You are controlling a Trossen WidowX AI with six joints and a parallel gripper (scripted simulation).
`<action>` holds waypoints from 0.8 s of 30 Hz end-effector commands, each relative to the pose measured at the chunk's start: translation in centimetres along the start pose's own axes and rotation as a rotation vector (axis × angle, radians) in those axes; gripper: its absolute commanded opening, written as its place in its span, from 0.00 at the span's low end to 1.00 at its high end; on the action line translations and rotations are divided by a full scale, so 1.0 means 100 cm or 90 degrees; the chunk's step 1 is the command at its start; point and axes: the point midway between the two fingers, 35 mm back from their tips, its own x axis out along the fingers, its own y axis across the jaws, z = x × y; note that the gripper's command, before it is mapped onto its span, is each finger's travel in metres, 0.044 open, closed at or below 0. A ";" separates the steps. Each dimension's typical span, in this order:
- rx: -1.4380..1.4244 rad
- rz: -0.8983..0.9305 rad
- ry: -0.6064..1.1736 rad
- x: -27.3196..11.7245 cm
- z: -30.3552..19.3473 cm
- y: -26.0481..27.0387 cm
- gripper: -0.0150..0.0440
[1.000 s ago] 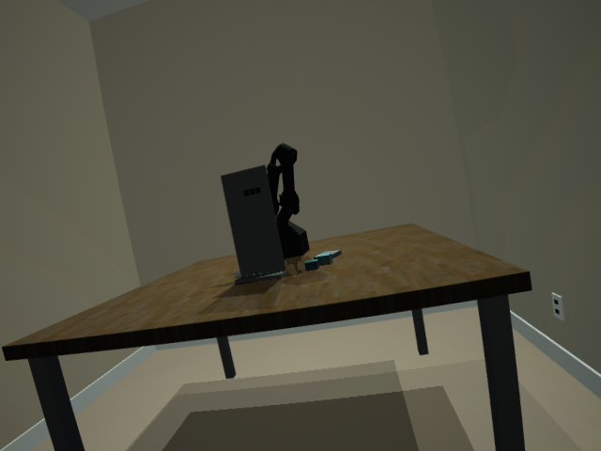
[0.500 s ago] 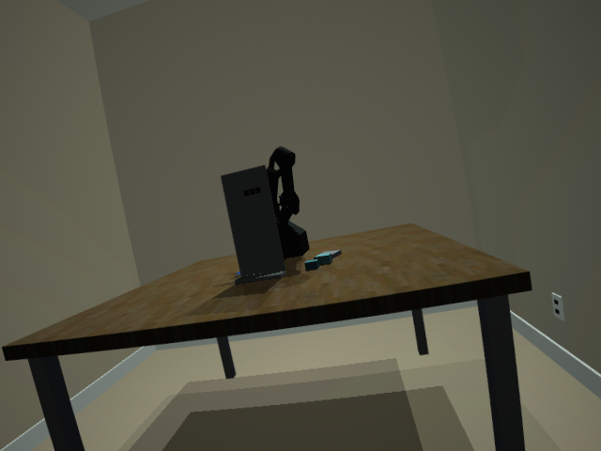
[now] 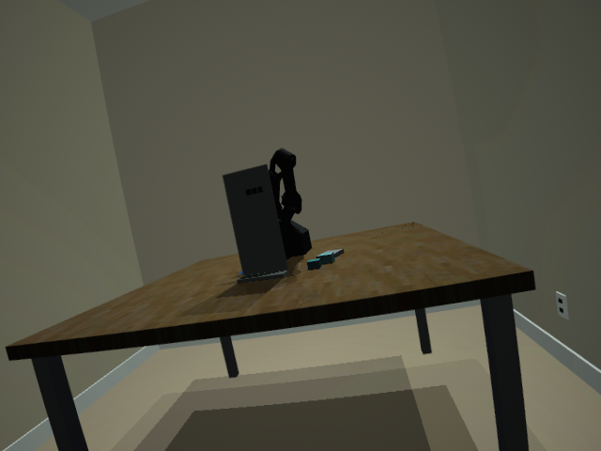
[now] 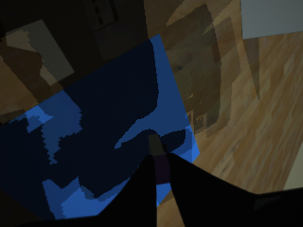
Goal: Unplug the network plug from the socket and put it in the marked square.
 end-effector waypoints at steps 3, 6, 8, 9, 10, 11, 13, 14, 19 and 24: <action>0.002 0.000 0.002 0.002 0.000 0.002 0.25; 0.002 0.000 0.002 0.003 0.001 0.003 0.25; 0.002 0.000 0.002 0.004 0.001 0.003 0.25; 0.002 0.000 0.002 0.004 0.001 0.003 0.25; 0.000 0.000 0.000 0.003 0.001 0.002 0.25; 0.000 0.000 0.000 0.003 0.001 0.002 0.25; 0.000 0.000 0.000 0.003 0.001 0.002 0.25; 0.000 0.000 0.000 0.003 0.001 0.002 0.25; 0.000 0.000 0.000 0.003 0.001 0.002 0.43; 0.000 0.000 0.000 0.003 0.001 0.002 0.52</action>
